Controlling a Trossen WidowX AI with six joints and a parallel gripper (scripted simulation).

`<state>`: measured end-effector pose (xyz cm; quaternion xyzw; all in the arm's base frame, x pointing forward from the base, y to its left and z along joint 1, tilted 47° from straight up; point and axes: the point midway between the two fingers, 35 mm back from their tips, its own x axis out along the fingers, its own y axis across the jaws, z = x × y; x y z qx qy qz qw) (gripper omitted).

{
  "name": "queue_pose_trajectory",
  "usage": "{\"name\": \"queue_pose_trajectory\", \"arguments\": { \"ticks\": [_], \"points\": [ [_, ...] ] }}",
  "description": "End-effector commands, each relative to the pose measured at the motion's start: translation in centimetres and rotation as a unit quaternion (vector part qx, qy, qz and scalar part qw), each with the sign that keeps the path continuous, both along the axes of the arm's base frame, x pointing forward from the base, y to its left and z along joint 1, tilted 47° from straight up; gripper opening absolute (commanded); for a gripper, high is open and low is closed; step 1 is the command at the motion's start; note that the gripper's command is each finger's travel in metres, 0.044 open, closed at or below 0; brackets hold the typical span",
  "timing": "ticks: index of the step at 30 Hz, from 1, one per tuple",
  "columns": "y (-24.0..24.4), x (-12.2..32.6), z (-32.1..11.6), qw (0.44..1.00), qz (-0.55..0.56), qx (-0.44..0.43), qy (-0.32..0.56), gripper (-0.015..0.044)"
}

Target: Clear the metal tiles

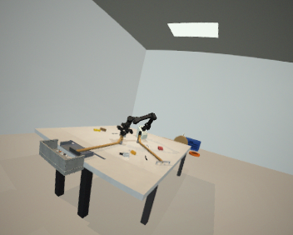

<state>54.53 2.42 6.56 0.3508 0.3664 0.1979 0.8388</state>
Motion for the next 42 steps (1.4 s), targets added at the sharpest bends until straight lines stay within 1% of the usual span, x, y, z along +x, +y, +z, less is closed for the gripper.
{"name": "queue_pose_trajectory", "arguments": {
  "ticks": [1, 42],
  "points": [
    [-0.2, -0.7, 0.3, 1.0, -0.001, -0.001, -0.001, 0.0],
    [-0.7, -6.3, 0.2, 1.0, -0.003, -0.001, -0.001, 0.0]
  ]
}}
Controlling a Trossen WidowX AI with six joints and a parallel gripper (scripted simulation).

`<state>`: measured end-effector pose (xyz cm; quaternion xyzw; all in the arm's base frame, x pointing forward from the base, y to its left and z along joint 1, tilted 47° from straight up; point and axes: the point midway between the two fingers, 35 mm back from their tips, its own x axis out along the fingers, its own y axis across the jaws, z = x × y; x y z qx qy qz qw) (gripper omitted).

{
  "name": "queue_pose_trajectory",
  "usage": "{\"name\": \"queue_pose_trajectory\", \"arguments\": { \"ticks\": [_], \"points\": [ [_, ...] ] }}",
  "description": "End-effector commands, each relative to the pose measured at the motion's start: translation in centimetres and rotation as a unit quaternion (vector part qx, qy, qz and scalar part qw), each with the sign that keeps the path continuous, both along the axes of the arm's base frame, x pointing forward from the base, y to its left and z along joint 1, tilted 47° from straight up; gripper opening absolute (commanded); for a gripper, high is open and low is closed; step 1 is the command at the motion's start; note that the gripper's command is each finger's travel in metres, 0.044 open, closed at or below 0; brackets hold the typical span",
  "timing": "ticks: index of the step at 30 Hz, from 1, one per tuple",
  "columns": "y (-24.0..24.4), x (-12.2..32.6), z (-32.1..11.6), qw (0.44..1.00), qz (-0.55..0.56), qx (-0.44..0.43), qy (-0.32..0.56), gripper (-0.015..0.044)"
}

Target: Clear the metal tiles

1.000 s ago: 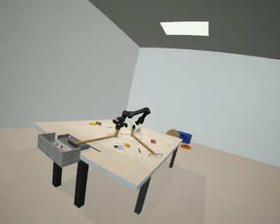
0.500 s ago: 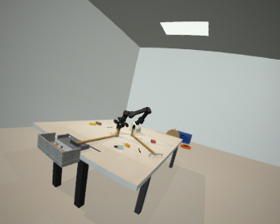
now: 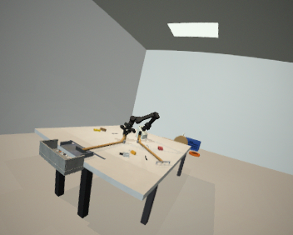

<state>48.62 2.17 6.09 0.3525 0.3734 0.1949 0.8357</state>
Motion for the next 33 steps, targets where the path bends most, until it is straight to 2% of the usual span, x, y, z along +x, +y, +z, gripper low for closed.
{"name": "queue_pose_trajectory", "arguments": {
  "ticks": [1, 33],
  "points": [
    [-0.5, -0.5, 0.7, 1.0, -0.003, -0.001, -0.01, 0.0],
    [-0.5, -5.3, 0.3, 1.0, -0.005, -0.002, -0.01, 0.0]
  ]
}}
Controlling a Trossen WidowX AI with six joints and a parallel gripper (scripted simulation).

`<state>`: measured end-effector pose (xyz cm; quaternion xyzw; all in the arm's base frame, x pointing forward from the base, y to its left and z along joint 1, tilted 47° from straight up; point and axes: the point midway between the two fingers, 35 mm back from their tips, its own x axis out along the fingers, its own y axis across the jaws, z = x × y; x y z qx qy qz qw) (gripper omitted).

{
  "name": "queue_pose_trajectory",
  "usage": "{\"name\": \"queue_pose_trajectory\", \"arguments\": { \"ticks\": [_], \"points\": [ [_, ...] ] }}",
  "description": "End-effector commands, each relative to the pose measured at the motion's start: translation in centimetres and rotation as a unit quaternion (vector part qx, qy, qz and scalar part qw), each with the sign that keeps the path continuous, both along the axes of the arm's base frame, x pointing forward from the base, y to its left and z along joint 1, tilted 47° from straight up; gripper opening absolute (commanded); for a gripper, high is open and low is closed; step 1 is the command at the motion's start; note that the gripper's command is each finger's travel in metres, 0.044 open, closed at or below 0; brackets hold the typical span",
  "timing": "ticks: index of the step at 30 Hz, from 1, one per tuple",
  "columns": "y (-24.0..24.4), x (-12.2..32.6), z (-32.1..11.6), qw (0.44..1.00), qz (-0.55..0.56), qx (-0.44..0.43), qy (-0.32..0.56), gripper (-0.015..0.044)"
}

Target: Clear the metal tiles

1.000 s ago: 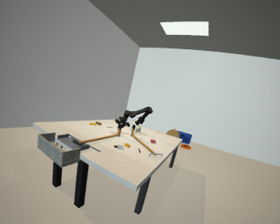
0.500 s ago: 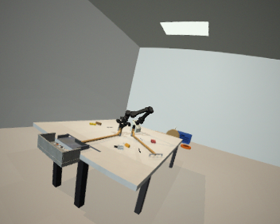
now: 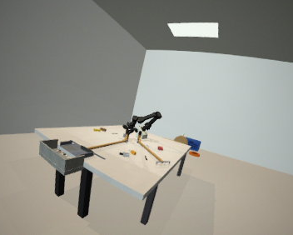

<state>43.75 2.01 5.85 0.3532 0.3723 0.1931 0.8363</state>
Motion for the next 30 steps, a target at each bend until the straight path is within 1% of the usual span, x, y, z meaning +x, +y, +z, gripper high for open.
{"name": "queue_pose_trajectory", "arguments": {
  "ticks": [1, 30],
  "points": [
    [-0.3, -0.6, 0.6, 1.0, -0.003, -0.002, -0.009, 0.0],
    [-0.1, -5.1, -0.1, 1.0, -0.004, -0.002, -0.009, 0.0]
  ]
}}
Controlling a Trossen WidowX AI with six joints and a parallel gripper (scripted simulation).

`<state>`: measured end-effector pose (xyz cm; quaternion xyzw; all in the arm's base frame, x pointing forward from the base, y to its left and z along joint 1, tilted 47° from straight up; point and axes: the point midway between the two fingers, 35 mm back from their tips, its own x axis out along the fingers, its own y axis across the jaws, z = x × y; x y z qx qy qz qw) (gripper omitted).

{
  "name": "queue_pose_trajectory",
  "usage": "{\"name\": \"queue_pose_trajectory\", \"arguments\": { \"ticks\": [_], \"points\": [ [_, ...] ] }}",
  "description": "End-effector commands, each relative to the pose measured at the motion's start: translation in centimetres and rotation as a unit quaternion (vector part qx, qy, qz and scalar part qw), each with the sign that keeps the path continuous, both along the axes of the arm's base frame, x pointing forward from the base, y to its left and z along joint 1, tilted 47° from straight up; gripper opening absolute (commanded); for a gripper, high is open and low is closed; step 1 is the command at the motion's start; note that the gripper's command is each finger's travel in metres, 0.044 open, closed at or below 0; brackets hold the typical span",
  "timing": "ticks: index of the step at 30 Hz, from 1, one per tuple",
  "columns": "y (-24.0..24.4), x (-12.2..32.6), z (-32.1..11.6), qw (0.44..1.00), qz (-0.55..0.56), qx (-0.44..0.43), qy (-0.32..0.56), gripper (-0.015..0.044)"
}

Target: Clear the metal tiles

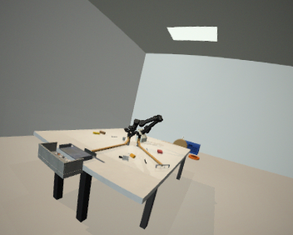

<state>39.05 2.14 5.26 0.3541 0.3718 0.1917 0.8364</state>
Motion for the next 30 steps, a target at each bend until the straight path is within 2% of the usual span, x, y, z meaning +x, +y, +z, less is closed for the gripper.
{"name": "queue_pose_trajectory", "arguments": {
  "ticks": [1, 30],
  "points": [
    [-0.3, -0.6, 0.5, 1.0, -0.003, -0.002, -0.01, 0.0],
    [-0.5, -4.0, -0.8, 1.0, -0.006, -0.002, -0.007, 0.0]
  ]
}}
